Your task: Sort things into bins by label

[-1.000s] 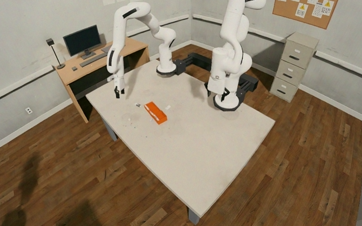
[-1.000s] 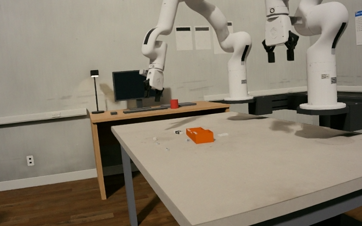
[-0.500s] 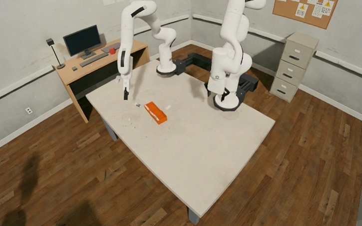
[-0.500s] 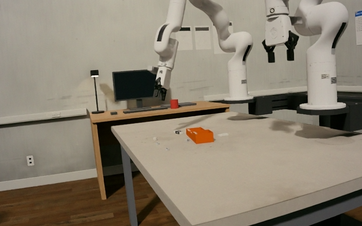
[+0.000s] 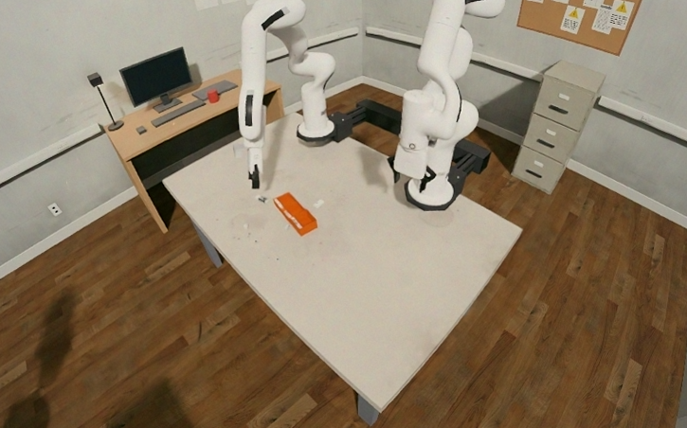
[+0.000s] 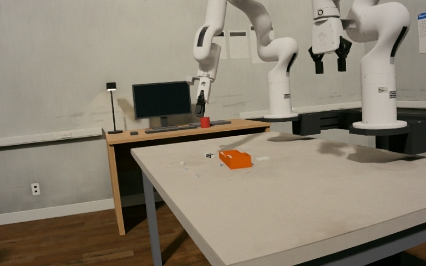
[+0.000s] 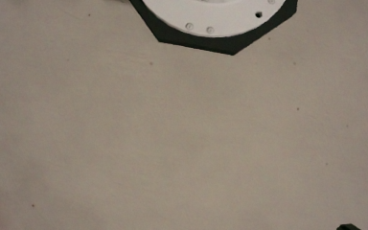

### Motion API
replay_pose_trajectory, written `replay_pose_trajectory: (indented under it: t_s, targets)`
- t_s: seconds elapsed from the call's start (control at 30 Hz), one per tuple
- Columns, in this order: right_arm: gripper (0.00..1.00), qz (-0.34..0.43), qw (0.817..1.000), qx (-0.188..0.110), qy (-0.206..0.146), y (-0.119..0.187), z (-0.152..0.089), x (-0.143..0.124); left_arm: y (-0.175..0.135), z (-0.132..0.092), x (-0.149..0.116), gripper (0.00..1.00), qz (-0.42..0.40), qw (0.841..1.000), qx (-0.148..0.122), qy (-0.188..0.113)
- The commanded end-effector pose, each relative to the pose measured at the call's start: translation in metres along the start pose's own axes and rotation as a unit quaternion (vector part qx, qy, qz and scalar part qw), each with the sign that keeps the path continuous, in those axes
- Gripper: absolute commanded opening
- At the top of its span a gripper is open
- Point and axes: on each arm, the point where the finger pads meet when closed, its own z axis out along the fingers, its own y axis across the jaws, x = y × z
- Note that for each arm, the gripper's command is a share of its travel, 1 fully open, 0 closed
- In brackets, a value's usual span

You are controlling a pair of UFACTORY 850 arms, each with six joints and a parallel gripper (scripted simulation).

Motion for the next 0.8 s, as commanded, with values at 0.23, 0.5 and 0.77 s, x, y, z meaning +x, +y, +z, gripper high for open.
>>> replay_pose_trajectory:
  t_s: [0.23,0.5,0.77]
  targets:
    - [1.00,-0.066,0.995,-0.062,-0.051,-0.016,-0.009,-0.042,0.000,0.000,-0.001,1.00,0.000,1.000,0.000,-0.001]
    - [1.00,-0.068,0.994,-0.066,-0.053,-0.016,-0.009,-0.042,0.000,0.000,-0.001,1.00,0.000,1.000,0.000,-0.001]
    - [1.00,-0.068,0.994,-0.066,-0.053,-0.016,-0.009,-0.042,0.000,0.000,-0.001,1.00,0.000,1.000,0.000,-0.001]
